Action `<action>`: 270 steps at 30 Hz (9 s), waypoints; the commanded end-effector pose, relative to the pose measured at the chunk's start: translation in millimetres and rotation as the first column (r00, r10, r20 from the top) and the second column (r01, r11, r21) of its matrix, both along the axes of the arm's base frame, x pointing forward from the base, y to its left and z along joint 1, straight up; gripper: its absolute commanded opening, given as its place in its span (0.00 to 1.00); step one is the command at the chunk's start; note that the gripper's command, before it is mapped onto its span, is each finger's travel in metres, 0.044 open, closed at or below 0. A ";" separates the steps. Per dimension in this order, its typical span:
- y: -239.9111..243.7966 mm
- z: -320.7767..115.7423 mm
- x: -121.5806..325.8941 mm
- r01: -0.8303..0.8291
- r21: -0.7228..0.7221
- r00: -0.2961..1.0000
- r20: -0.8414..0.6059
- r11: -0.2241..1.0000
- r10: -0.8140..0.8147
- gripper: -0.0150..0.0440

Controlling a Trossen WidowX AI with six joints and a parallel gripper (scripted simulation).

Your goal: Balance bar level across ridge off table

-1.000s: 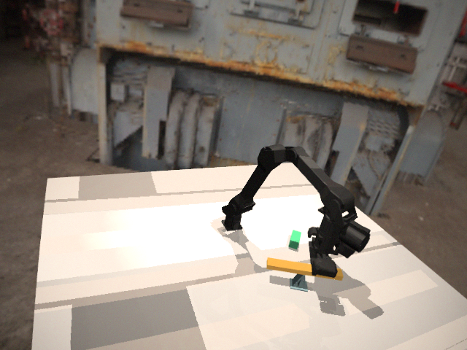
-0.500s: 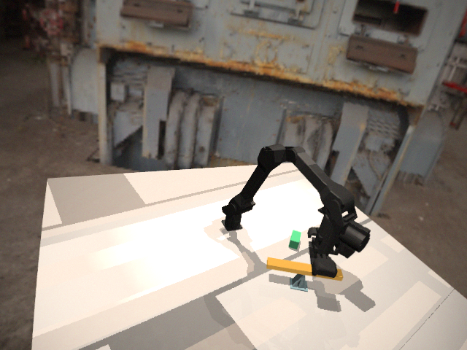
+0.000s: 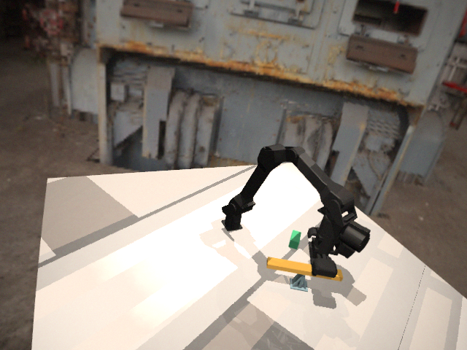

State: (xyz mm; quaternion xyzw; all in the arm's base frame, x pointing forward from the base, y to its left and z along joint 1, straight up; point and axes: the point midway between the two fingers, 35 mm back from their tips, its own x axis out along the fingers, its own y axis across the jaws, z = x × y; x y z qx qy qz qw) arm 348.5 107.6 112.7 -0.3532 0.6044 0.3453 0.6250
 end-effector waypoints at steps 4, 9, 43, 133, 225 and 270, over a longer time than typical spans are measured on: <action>0.9 -0.1 0.1 0.004 0.005 1.000 -0.001 1.000 -0.004 0.25; 0.9 -0.2 0.2 0.004 0.005 1.000 -0.001 1.000 -0.004 0.25; 1.3 0.7 0.7 0.004 0.005 1.000 -0.001 1.000 -0.004 0.25; 1.2 2.4 0.8 0.004 0.005 1.000 -0.001 1.000 -0.004 0.25; 0.6 2.0 1.0 0.000 0.000 1.000 0.000 1.000 0.000 0.54; 1.3 20.5 3.0 -0.001 0.003 1.000 0.008 1.000 0.001 1.00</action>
